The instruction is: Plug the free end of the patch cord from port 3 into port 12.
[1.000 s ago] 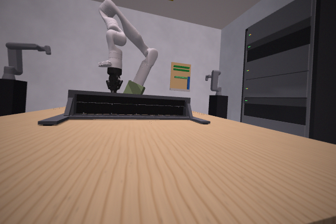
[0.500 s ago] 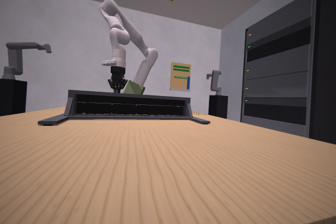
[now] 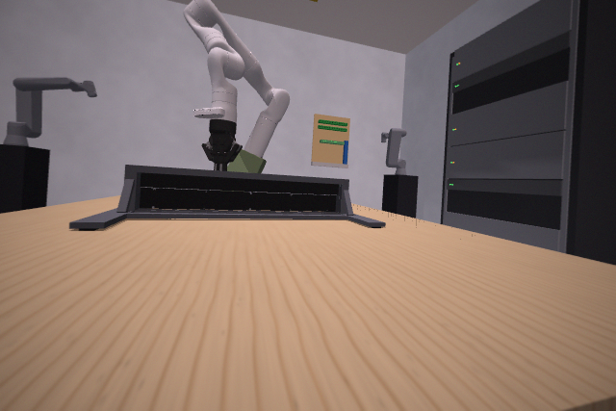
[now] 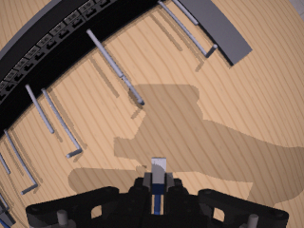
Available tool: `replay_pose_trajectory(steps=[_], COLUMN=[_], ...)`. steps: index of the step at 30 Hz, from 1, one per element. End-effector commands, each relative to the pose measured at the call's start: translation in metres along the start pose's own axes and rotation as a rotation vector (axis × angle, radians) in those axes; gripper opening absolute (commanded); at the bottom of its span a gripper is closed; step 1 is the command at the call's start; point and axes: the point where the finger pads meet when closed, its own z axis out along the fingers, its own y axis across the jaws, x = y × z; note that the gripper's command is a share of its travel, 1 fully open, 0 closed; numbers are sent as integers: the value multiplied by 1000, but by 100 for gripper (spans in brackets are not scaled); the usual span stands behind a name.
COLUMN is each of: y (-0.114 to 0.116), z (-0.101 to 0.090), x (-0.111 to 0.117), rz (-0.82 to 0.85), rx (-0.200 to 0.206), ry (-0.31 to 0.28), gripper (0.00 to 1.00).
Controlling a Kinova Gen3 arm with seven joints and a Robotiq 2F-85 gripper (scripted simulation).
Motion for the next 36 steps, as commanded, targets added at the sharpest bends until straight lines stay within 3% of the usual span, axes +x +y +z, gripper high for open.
replay_pose_trajectory(steps=[1,36], y=[-6,-59], z=[-2,-11], x=[2,8], rz=[-38,-340], rx=[-6,-6], ry=[-1,-3], gripper=[0,0])
